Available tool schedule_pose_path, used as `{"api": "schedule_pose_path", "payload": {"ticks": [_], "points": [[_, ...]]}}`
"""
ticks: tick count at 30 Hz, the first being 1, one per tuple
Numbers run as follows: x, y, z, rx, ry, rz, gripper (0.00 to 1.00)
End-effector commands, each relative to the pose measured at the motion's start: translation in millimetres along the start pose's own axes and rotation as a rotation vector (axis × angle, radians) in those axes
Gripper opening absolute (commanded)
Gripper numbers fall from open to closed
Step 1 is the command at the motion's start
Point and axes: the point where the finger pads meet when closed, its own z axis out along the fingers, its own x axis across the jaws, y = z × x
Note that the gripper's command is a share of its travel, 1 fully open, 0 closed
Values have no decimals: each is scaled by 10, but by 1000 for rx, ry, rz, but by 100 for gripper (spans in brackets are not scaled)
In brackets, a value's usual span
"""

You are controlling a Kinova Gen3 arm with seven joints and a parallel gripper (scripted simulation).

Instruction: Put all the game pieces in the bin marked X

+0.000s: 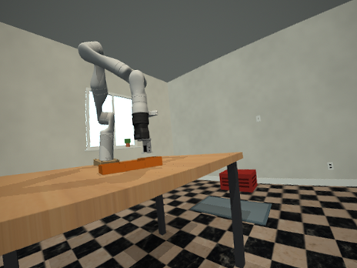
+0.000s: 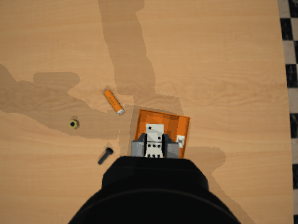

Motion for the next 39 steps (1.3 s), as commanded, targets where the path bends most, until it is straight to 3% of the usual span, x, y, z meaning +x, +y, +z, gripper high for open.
{"api": "schedule_pose_path", "payload": {"ticks": [1, 21, 34, 39], "points": [[18, -42, -15, -1, 7, 107, 49], [33, -31, -16, -5, 8, 133, 49], [33, -34, 264, -4, 9, 134, 49], [37, -37, 286, -4, 10, 135, 49]]}}
